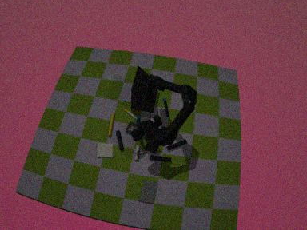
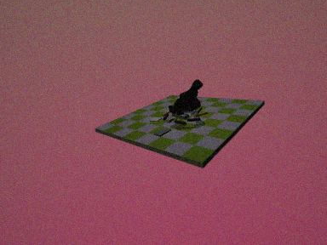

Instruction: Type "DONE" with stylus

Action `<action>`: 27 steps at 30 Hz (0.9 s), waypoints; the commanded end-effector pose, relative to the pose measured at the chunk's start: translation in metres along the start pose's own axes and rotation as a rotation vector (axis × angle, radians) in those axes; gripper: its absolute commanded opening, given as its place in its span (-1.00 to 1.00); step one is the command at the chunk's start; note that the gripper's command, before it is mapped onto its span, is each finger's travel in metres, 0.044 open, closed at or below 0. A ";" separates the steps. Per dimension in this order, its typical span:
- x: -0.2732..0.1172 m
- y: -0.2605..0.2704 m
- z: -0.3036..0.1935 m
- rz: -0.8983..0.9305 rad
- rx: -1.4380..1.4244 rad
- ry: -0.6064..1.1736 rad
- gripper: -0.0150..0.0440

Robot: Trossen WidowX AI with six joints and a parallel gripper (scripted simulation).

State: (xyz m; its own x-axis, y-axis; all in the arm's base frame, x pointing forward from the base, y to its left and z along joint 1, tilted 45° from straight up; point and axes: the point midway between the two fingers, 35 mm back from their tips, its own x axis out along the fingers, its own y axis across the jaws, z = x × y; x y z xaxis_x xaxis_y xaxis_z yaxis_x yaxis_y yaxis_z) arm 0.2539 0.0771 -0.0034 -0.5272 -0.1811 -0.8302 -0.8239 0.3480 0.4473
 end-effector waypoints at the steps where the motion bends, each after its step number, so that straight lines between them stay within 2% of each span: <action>1: 0.002 0.001 0.002 0.004 0.005 -0.001 -0.22; 19: 0.002 0.001 0.002 0.004 0.005 -0.001 -0.22; 27: -0.015 0.000 -0.028 0.003 0.005 0.000 -0.22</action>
State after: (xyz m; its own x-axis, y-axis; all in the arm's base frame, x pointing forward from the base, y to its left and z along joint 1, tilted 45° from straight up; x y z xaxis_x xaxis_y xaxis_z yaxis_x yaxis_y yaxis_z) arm 0.2538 0.0618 0.0108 -0.5348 -0.1790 -0.8258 -0.8174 0.3572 0.4520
